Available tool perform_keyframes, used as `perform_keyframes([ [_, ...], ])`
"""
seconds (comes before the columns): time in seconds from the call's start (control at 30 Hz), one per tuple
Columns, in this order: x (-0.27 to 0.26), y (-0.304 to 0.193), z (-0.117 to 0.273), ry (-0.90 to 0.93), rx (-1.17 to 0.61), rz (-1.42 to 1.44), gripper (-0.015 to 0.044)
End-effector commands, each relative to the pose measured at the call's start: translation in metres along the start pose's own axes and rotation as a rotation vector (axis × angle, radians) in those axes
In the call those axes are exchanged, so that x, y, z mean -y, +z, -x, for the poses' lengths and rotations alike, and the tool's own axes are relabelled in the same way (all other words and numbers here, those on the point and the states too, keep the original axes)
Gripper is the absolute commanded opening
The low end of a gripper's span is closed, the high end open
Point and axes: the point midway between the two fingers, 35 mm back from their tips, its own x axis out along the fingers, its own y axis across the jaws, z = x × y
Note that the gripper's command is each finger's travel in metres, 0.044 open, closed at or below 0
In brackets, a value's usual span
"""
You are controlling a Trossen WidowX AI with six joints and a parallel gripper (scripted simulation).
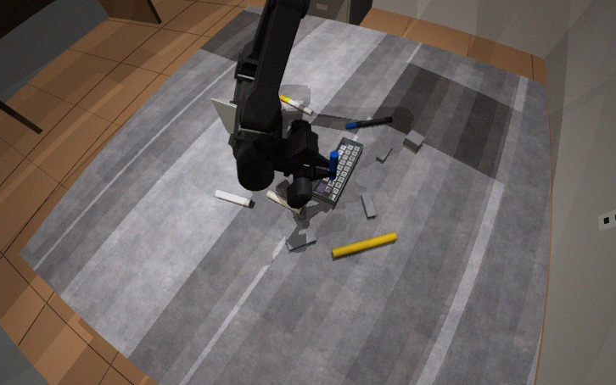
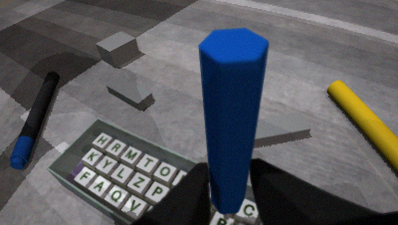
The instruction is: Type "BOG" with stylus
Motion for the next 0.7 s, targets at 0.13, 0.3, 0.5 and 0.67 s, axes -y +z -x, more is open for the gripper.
perform_keyframes([
  [0.13, -0.0024, -0.0039, -0.0021, 0.005, 0.004, -0.011, 0.0081],
  [0.3, -0.0025, -0.0056, -0.0031, 0.005, 0.004, -0.011, 0.0081],
  [0.5, -0.0026, -0.0069, -0.0039, 0.005, 0.004, -0.011, 0.0081],
  [0.67, -0.0026, -0.0078, -0.0044, 0.005, 0.004, -0.011, 0.0081],
])
